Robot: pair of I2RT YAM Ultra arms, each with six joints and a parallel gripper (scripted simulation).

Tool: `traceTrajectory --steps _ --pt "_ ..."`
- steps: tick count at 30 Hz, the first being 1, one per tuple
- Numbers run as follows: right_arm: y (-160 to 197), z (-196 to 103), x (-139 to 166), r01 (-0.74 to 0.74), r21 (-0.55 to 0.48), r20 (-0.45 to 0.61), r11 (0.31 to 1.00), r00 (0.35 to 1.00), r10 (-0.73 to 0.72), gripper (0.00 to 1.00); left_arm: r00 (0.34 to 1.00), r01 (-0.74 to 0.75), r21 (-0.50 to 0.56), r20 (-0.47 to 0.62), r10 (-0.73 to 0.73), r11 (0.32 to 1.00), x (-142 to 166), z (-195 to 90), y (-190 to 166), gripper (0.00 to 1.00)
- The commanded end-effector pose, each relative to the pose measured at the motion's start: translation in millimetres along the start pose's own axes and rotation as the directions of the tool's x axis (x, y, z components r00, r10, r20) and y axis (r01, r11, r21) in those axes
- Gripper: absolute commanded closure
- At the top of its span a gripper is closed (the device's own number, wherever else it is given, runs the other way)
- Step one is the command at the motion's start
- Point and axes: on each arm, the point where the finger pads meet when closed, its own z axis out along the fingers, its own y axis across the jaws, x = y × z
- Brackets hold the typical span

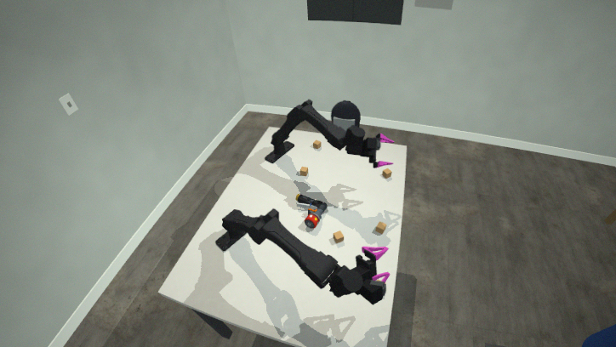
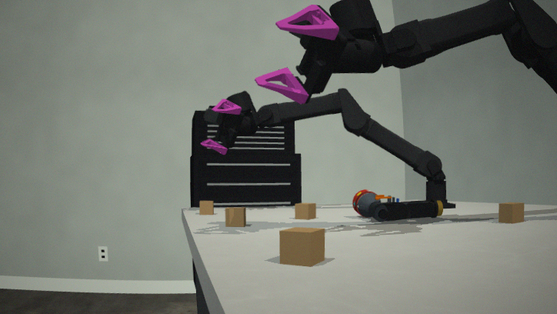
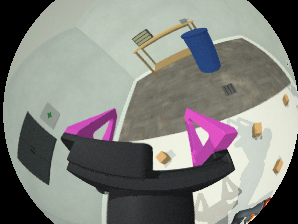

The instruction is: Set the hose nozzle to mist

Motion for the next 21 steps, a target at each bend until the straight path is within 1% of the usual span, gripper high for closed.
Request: traceTrajectory --steps 1,4,5,6,7,10,11,13,15,16,18,20,21 --pt "32.4 -17.7 -27.6 0.136 0.04 0.094 0.99 0.986 -0.139 0.0 0.997 0.065 0.021 0.037 -0.066 0.998 -15.3 -12.8 22.2 0.0" --pt "51.0 -25.3 -36.4 0.201 0.094 0.143 0.975 0.967 -0.213 0.0 0.992 0.108 0.052 0.065 -0.111 0.993 -24.4 -24.3 35.1 0.0" --pt "62.2 -20.2 -35.2 0.229 0.104 0.15 0.968 0.958 -0.243 0.0 0.987 0.131 0.062 0.084 -0.136 0.989 -30.3 -29.3 41.0 0.0" --pt "66.3 -23.0 -36.6 0.243 0.128 0.163 0.962 0.951 -0.262 0.0 0.985 0.14 0.078 0.088 -0.147 0.987 -31.5 -33.6 43.2 0.0" --pt "68.3 -27.0 -38.0 0.251 0.152 0.176 0.956 0.945 -0.276 0.0 0.987 0.137 0.098 0.077 -0.145 0.986 -28.1 -37.3 42.8 0.0" --pt "81.4 -48.8 -47.2 0.286 0.228 0.223 0.931 0.915 -0.336 0.0 0.976 0.177 0.13 0.103 -0.191 0.976 -35.9 -51.5 56.3 0.0" --pt "89.1 -49.1 -46.0 0.301 0.244 0.229 0.922 0.906 -0.356 0.0 0.971 0.192 0.14 0.115 -0.209 0.971 -39.0 -56.4 61.5 0.0" --pt "99.4 -62.4 -49.4 0.322 0.292 0.252 0.901 0.882 -0.397 0.0 0.966 0.209 0.165 0.121 -0.23 0.964 -40.8 -66.3 68.7 0.0" --pt "99.4 -62.4 -49.4 0.322 0.292 0.252 0.901 0.882 -0.397 0.0 0.966 0.209 0.165 0.121 -0.23 0.964 -40.8 -66.3 68.7 0.0" --pt "105.8 -65.9 -49.1 0.333 0.311 0.259 0.89 0.871 -0.417 0.0 0.958 0.226 0.173 0.136 -0.251 0.959 -45.4 -71.8 74.9 0.0" --pt "114.8 -81.9 -52.1 0.348 0.363 0.28 0.865 0.844 -0.457 0.0 0.956 0.235 0.201 0.128 -0.263 0.951 -42.6 -81.4 79.4 0.0" --pt "128.6 -86.2 -48.3 0.369 0.397 0.286 0.84 0.82 -0.495 0.0 0.952 0.246 0.228 0.124 -0.279 0.942 -39.9 -90.1 82.6 0.0" --pt "129.4 -89.0 -46.7 0.371 0.418 0.287 0.829 0.812 -0.508 0.0 0.948 0.255 0.24 0.128 -0.291 0.937 -40.8 -95.5 86.0 0.0"
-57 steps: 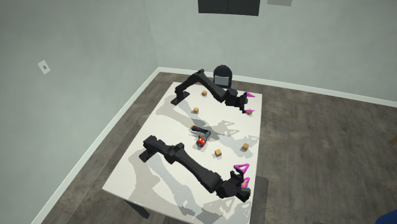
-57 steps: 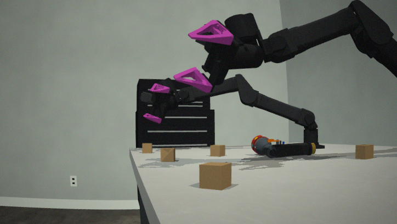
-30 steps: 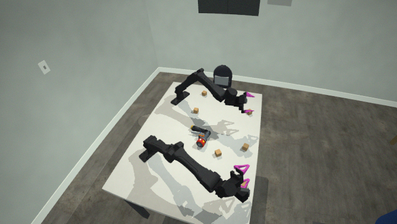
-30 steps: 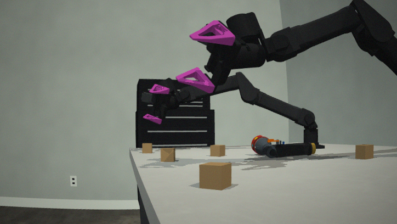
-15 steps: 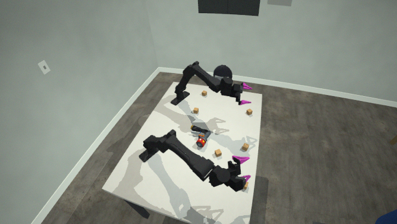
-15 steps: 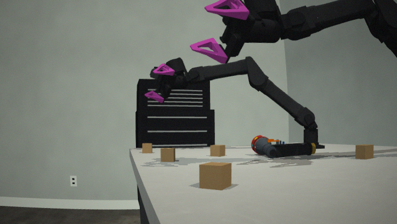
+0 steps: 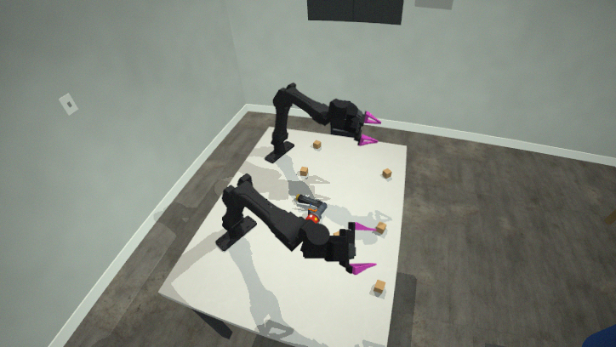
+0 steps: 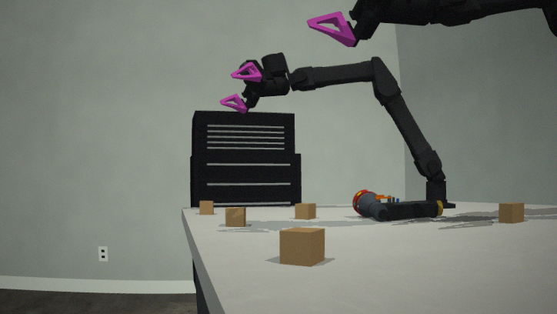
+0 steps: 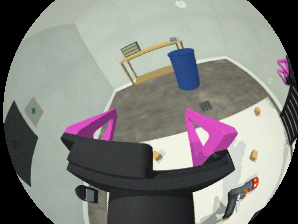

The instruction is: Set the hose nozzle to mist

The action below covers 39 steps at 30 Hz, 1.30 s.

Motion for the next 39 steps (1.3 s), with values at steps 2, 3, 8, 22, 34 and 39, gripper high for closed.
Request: traceTrajectory --steps 2,3,8,22,34,39 --pt "24.2 -37.4 -37.4 0.16 0.111 0.152 0.981 0.973 -0.176 0.0 0.996 0.079 0.071 0.039 -0.082 0.994 -12.8 -27.7 12.2 0.0" --pt "25.6 -45.5 -40.3 0.173 0.136 0.165 0.975 0.967 -0.195 0.0 0.994 0.091 0.082 0.047 -0.095 0.993 -15.0 -33.4 14.5 0.0" --pt "47.1 -74.0 -41.6 0.242 0.229 0.204 0.943 0.935 -0.29 0.0 0.982 0.15 0.134 0.094 -0.163 0.98 -27.8 -62.9 26.1 0.0" --pt "66.3 -165.3 -39.2 0.322 0.498 0.255 0.805 0.833 -0.491 0.0 0.95 0.246 0.273 0.121 -0.287 0.93 -29.0 -130.7 39.6 0.0" --pt "73.5 -230.7 -9.9 0.334 0.678 0.216 0.655 0.762 -0.611 0.0 0.921 0.308 0.383 0.108 -0.373 0.871 -15.9 -183.9 42.6 0.0" --pt "73.5 -252.3 1.1 0.327 0.724 0.204 0.607 0.739 -0.642 0.0 0.9 0.321 0.409 0.148 -0.409 0.854 -22.9 -202.6 49.6 0.0"
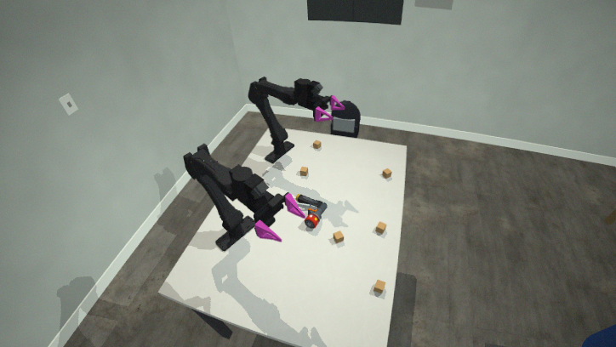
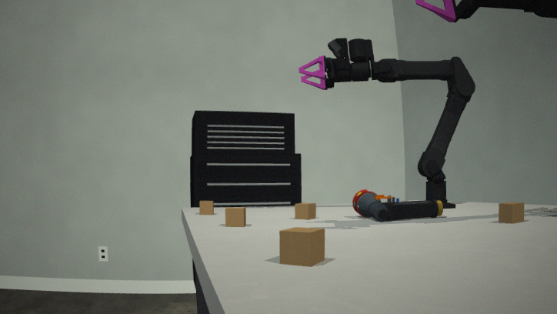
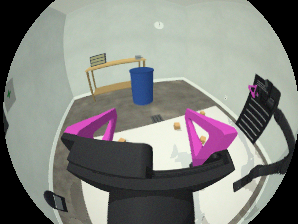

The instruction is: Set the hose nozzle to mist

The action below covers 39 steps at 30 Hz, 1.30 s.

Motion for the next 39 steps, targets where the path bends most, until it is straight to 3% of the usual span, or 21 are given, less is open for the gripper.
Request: traceTrajectory --steps 1,7,8,9,10,14,26,27,34,35,37,39 --pt "-6.9 -20.1 -24.4 0.042 0.059 0.098 0.997 0.994 -0.047 0.0 0.998 0.031 0.031 0.059 -0.033 0.999 -15.2 -15.9 -2.4 0.0" --pt "-4.7 -16.5 -32.6 0.025 0.033 0.11 0.999 0.994 -0.029 0.0 0.998 0.006 0.018 0.07 -0.007 1.0 -21.0 -13.6 -3.8 0.0" --pt "-6.1 -29.2 -48.6 0.019 0.035 0.152 0.999 0.988 -0.024 0.0 0.992 0.004 0.018 0.122 -0.006 1.0 -43.0 -24.4 -3.9 0.0" --pt "-6.6 -29.0 -48.3 0.018 0.036 0.151 0.999 0.988 -0.023 0.0 0.992 0.004 0.016 0.128 -0.006 1.0 -45.5 -25.6 -3.5 0.0" --pt "-7.4 -23.3 -43.0 0.018 0.037 0.135 0.999 0.991 -0.023 0.62 0.992 0.003 0.014 0.128 -0.005 1.0 -45.4 -25.4 -2.8 0.0" --pt "-4.5 -16.2 -36.4 0.018 0.027 0.115 0.999 0.993 -0.021 0.62 0.996 0.003 0.008 0.084 -0.004 1.0 -30.0 -11.1 -1.0 0.0" --pt "-7.2 -15.2 -36.0 0.021 0.039 0.11 0.999 0.994 -0.025 0.62 0.996 0.007 0.02 0.088 -0.008 1.0 -30.7 -13.7 -4.5 0.0" --pt "-7.2 -15.2 -36.0 0.021 0.039 0.11 0.999 0.994 -0.025 0.62 0.996 0.007 0.02 0.088 -0.008 1.0 -30.7 -13.7 -4.5 0.23" --pt "-7.2 -15.2 -36.0 0.021 0.039 0.11 0.999 0.994 -0.025 0.62 0.996 0.007 0.02 0.088 -0.008 1.0 -30.7 -13.7 -4.5 0.23" --pt "-7.2 -15.2 -36.0 0.021 0.039 0.11 0.999 0.994 -0.025 0.62 1.0 0.027 0.026 -0.017 -0.026 0.999 7.5 -2.5 -8.0 0.23" --pt "-7.2 -15.2 -36.0 0.021 0.039 0.11 0.999 0.994 -0.025 0.62 0.999 0.049 0.027 0.015 -0.05 0.998 -13.8 -4.2 -9.6 0.23" --pt "-7.2 -15.2 -36.0 0.021 0.039 0.11 0.999 0.994 -0.025 0.62 0.998 0.064 0.03 -0.002 -0.064 0.997 -9.7 -1.9 -12.1 0.23"
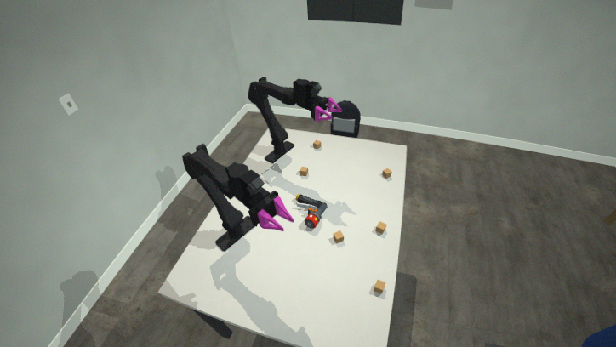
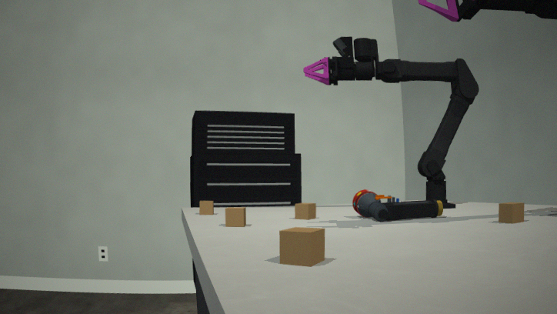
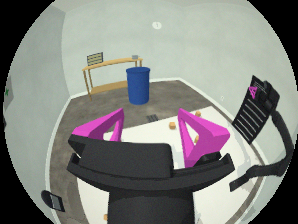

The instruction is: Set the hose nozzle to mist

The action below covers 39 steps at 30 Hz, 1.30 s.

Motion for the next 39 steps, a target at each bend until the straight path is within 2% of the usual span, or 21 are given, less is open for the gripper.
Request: traceTrajectory --steps 1,16,21,32,36,39 --pt "-2.8 -1.1 -25.8 -0.001 0.009 0.065 1.0 0.998 0.001 0.62 0.999 0.032 0.004 0.0 -0.032 0.999 -11.0 1.8 -3.8 0.23" --pt "-2.9 -1.1 -25.8 -0.001 0.009 0.065 1.0 0.998 0.001 0.62 0.942 0.203 0.032 -0.281 -0.186 0.979 66.8 38.3 -61.3 0.23" --pt "-2.9 -1.1 -25.8 -0.001 0.009 0.065 1.0 0.998 0.001 0.62 0.925 0.224 0.033 -0.324 -0.201 0.974 79.7 43.3 -74.1 0.23" --pt "-2.9 -1.1 -25.8 -0.001 0.009 0.065 1.0 0.998 0.001 0.62 0.815 0.273 -0.009 -0.53 -0.236 0.962 149.6 48.0 -121.7 0.23" --pt "-2.9 -1.1 -25.8 -0.001 0.009 0.065 1.0 0.998 0.001 0.62 0.797 0.28 -0.019 -0.553 -0.243 0.96 156.9 46.2 -129.0 0.23" --pt "-2.9 -1.1 -25.8 -0.001 0.009 0.065 1.0 0.998 0.001 0.62 0.765 0.279 -0.033 -0.597 -0.242 0.96 176.4 46.3 -142.5 0.23"
